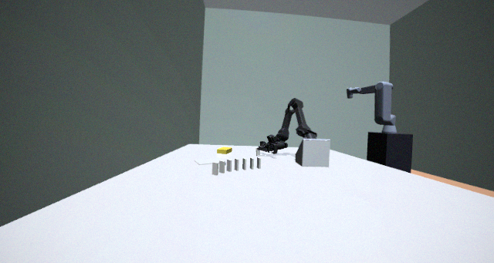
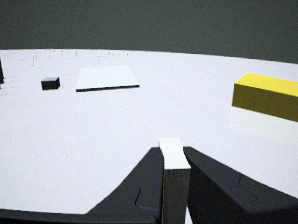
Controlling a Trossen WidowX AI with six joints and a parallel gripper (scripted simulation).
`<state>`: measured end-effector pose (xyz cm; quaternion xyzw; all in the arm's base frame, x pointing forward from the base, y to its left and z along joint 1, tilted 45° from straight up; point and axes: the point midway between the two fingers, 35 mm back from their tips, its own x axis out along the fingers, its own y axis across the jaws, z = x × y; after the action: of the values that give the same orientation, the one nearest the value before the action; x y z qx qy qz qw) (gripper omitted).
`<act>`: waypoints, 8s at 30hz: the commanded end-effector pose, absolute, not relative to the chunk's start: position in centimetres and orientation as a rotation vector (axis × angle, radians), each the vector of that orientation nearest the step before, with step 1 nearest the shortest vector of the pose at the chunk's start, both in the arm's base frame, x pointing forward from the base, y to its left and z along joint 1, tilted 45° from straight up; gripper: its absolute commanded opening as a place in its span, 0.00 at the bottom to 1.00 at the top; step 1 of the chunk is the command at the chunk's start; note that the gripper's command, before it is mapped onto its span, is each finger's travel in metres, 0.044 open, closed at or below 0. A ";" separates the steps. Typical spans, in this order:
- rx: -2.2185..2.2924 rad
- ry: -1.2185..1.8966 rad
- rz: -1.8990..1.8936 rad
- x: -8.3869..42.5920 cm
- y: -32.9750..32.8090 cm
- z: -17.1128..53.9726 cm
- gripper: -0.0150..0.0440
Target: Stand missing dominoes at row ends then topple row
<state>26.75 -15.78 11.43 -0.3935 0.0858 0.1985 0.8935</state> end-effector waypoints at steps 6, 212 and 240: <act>-0.820 0.172 0.414 26.8 -15.8 11.4 0.56; -0.967 1.521 -0.261 26.4 5.2 -7.6 0.44; -0.956 1.523 -0.251 25.9 12.3 -1.0 1.00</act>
<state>26.05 8.03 -4.99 -0.4224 0.6697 -0.1141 0.6001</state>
